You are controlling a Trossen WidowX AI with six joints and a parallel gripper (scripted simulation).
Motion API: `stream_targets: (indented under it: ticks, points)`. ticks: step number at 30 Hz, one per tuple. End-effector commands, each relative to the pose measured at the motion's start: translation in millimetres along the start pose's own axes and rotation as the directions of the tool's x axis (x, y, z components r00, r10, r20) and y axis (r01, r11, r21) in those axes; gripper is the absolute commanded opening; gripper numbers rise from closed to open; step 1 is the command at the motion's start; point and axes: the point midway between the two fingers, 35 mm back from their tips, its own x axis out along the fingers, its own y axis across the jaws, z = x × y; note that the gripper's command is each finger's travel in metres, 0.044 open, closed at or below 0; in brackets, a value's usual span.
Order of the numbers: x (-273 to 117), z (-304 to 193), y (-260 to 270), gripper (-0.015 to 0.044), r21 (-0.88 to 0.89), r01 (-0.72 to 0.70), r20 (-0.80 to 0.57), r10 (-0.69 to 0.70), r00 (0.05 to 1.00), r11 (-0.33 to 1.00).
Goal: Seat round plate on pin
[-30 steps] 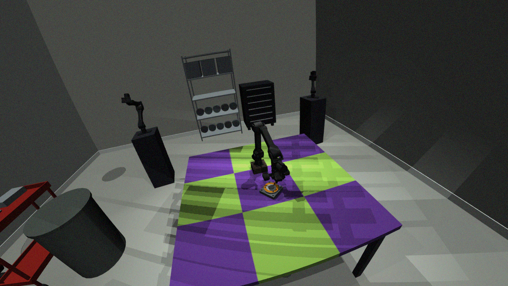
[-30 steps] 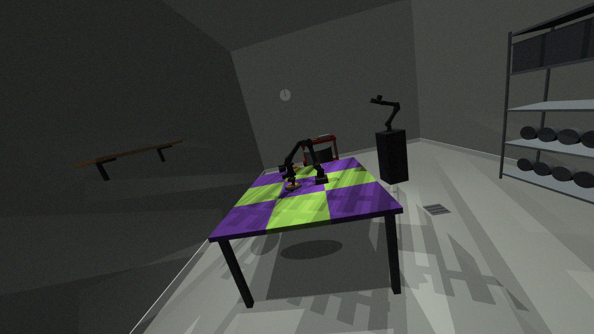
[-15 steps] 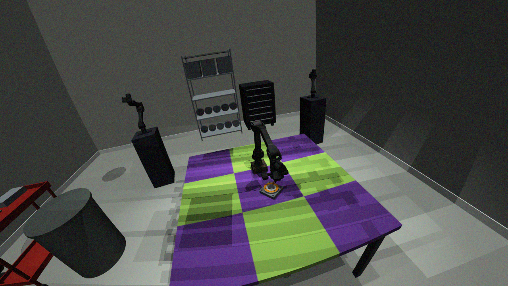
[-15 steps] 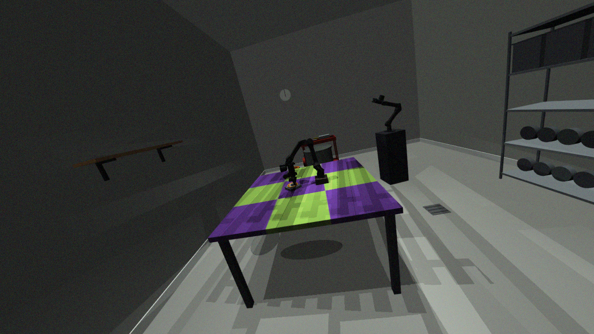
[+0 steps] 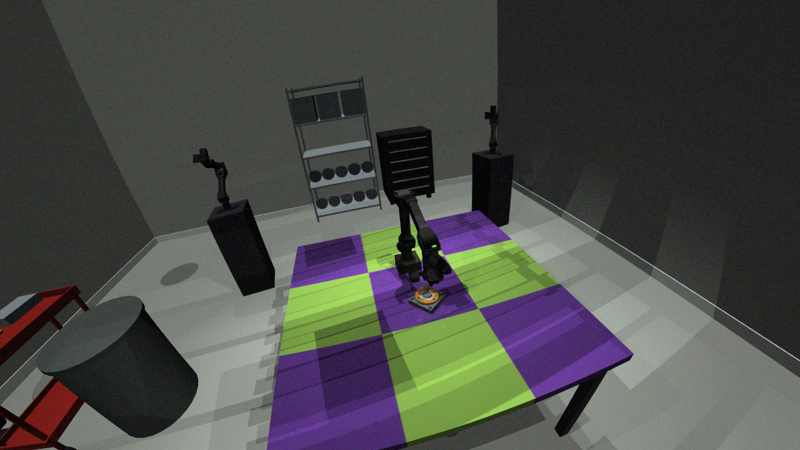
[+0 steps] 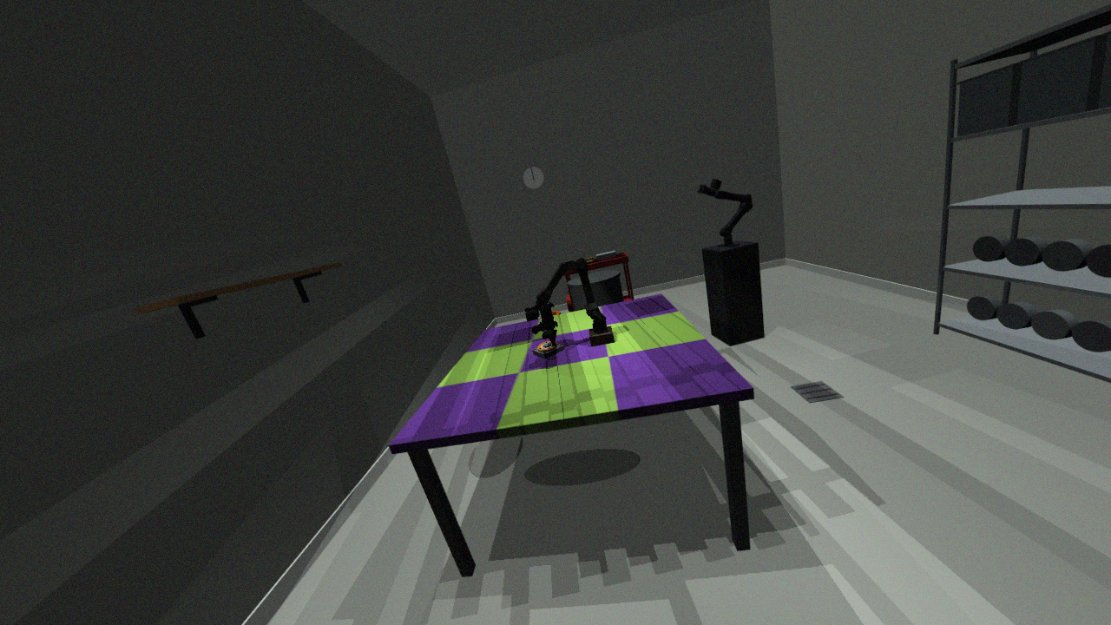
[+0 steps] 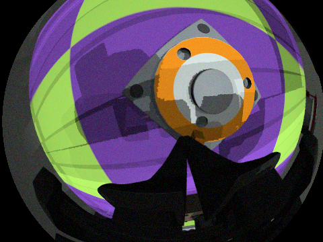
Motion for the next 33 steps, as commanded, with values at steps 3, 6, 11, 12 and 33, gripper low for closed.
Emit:
stream_targets:
  ticks: [3,6,11,12,33]
  points:
    - [1.8,-6.8,-7.8,0.0000,-0.003,0.010,-0.010,-0.010,1.000,1.000]
    - [1.4,-8.2,-10.1,0.0000,-0.003,0.010,-0.010,-0.010,1.000,1.000]
    - [0.8,-10.1,-14.4,0.0000,-0.003,0.010,-0.010,-0.010,1.000,1.000]
    - [0.6,-10.5,-15.4,0.0000,-0.003,0.010,-0.010,-0.010,1.000,1.000]
    - [-2.2,-11.7,-39.0,0.0000,-0.002,0.012,-0.010,-0.012,1.000,1.000]
